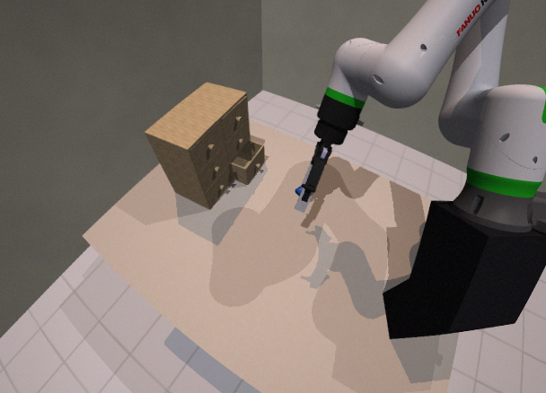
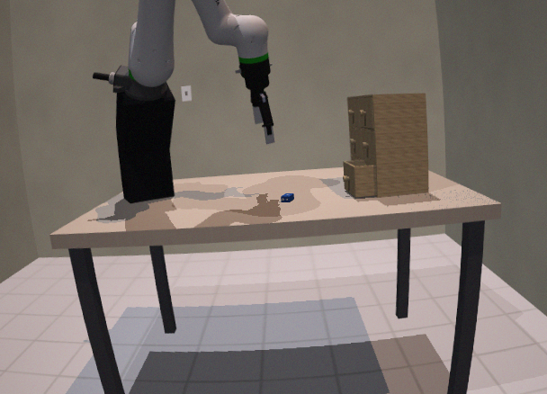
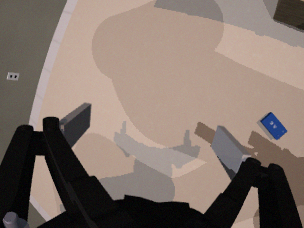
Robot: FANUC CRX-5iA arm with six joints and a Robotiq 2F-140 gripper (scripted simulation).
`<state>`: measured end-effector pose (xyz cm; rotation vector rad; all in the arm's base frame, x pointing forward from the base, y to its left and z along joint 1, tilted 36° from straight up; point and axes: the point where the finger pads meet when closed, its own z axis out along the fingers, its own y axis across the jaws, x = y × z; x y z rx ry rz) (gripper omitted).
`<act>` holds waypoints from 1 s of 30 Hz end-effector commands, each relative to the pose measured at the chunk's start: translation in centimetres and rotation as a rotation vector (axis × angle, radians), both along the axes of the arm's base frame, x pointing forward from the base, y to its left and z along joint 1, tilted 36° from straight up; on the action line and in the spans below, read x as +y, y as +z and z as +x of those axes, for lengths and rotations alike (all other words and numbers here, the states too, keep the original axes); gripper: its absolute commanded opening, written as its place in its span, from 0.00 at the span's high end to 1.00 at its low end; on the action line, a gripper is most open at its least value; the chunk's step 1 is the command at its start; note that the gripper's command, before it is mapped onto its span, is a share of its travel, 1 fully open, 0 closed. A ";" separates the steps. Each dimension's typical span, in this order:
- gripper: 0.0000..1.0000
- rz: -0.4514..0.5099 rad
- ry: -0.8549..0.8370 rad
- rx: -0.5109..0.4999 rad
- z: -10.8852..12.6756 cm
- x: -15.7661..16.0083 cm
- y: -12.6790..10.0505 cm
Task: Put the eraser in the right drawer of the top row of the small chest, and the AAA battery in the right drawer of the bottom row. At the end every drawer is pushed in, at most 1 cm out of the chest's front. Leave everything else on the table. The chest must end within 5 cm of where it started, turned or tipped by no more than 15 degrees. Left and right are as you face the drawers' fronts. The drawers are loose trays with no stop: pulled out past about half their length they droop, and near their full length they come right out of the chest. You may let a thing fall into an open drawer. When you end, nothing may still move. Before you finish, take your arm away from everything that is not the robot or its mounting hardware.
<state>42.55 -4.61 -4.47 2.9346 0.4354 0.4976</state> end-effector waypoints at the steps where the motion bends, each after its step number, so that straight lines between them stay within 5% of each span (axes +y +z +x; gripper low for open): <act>1: 0.00 0.118 0.077 -0.059 2.3 2.4 -3.1; 7: 0.00 0.248 0.150 -0.270 6.5 4.1 -4.0; 13: 0.00 0.245 0.163 -0.464 9.6 2.1 -2.8; 20: 0.00 0.125 0.146 -0.658 11.8 -5.4 1.1; 29: 0.00 -0.046 0.129 -0.849 11.0 -10.9 4.1; 30: 0.00 -0.122 0.120 -0.927 10.8 -11.8 4.7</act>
